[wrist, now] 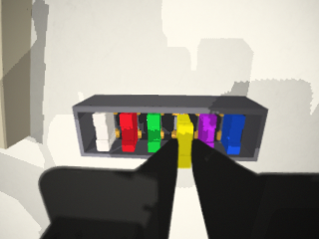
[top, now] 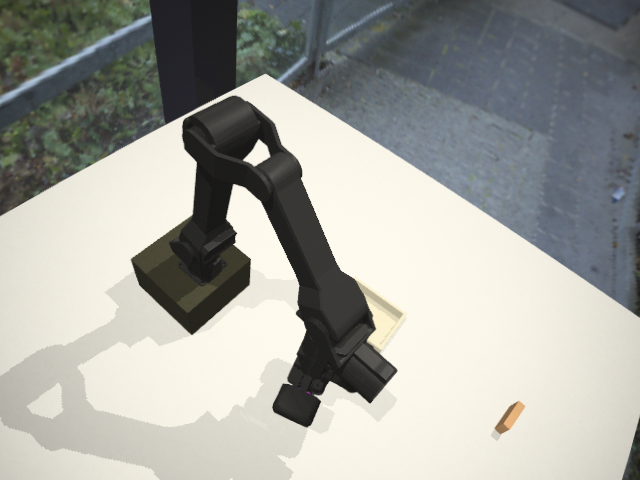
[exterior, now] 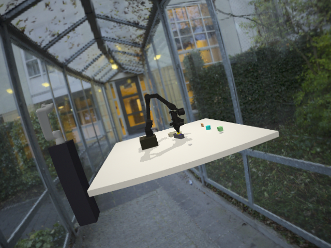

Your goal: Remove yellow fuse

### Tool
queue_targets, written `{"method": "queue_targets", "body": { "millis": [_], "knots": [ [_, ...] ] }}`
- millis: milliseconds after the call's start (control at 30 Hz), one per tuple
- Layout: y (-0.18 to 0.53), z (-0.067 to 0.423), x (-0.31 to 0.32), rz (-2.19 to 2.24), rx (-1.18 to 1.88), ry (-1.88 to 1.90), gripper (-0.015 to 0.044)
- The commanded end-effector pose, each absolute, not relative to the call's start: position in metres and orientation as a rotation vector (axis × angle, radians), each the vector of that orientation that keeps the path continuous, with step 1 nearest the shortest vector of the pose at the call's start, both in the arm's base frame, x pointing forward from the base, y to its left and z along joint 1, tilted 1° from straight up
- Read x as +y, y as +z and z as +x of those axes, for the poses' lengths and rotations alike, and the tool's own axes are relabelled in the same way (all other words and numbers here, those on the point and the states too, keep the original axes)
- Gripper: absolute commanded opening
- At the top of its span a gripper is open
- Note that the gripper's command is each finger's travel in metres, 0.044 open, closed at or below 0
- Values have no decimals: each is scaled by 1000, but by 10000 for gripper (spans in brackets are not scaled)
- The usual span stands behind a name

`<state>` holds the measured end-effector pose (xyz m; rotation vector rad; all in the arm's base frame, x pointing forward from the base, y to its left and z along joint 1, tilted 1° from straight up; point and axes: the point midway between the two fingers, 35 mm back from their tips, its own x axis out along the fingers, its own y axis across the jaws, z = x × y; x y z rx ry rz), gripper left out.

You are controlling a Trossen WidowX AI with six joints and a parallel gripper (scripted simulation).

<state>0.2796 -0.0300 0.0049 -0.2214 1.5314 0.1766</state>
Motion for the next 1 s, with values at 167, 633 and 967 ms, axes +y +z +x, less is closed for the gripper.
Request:
{"method": "queue_targets", "body": {
  "millis": [167, 633, 967],
  "knots": [
    [10, 280, -29, -218, 1530, 178, 0],
    [17, 279, -29, -218, 1529, 179, 0],
    [21, 279, -29, -217, 1529, 179, 0]
  ]
}}
